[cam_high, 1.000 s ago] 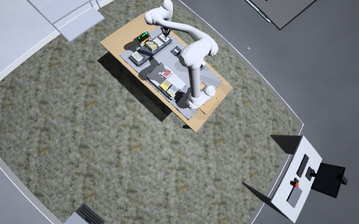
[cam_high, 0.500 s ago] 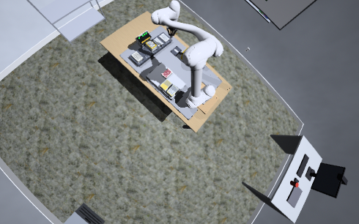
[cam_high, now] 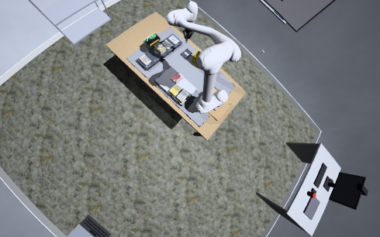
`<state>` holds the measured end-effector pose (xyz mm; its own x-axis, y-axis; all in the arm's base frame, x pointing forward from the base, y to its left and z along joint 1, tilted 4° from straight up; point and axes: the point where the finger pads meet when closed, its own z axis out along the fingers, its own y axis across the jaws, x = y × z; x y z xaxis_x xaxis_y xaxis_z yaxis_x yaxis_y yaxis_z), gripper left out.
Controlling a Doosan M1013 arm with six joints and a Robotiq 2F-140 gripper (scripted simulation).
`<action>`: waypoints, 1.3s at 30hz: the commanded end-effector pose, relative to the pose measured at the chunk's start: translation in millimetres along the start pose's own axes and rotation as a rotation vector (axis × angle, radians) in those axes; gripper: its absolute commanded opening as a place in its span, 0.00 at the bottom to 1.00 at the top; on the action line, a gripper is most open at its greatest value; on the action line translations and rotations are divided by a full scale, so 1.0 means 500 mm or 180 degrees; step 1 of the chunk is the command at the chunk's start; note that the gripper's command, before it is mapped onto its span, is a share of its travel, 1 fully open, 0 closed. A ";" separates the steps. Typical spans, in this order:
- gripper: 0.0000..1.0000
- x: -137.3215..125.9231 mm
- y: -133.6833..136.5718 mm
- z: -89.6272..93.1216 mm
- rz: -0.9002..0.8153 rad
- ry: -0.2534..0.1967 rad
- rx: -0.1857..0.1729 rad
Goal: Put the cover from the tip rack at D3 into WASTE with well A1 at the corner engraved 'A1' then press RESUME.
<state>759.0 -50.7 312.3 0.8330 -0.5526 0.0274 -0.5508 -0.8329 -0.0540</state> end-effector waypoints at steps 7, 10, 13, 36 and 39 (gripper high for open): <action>0.00 -0.003 0.096 -0.010 0.0064 0.0010 0.0019; 0.00 -0.005 0.116 -0.011 0.0064 0.0010 0.0019; 0.00 -0.007 0.146 -0.011 0.0064 0.0010 0.0019; 0.00 -0.010 0.182 -0.012 0.0064 0.0010 0.0019; 0.00 -0.010 0.182 -0.012 0.0064 0.0010 0.0019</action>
<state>706.0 -121.8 312.8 0.8230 -0.5672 0.0287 -0.5653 -0.8230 -0.0552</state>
